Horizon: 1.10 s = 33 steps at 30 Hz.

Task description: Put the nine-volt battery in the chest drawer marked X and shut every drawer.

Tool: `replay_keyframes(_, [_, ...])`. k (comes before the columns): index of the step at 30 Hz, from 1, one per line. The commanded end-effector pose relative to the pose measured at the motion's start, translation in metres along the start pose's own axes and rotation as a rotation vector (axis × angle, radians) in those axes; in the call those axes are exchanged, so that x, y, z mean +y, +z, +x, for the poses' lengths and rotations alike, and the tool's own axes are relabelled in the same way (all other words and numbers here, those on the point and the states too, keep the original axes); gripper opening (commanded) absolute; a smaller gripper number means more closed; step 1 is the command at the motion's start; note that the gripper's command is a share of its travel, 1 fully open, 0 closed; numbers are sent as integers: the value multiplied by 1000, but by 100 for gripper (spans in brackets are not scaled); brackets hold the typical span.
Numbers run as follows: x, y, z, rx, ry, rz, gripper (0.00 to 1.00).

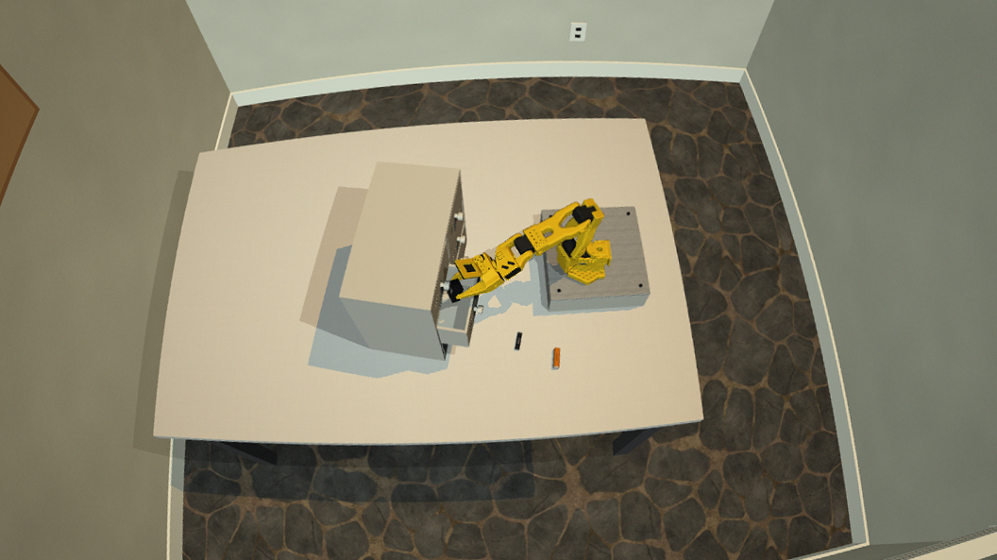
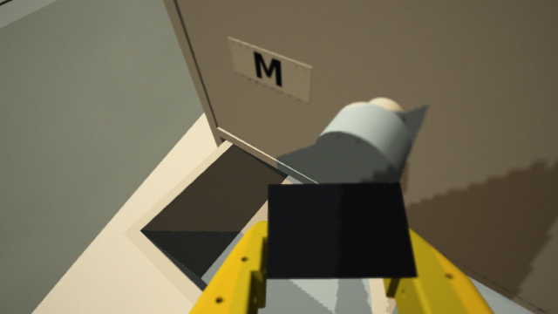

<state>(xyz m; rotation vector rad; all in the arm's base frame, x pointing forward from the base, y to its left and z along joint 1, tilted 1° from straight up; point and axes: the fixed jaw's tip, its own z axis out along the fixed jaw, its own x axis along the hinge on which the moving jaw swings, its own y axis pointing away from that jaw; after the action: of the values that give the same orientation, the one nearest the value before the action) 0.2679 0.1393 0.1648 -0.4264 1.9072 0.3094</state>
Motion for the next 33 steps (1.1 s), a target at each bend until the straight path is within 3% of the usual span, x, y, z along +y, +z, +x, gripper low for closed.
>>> replay_keyframes(1, [2, 0, -11, -32, -10, -8, 0])
replay_keyframes(33, [3, -1, -16, -32, -11, -10, 0])
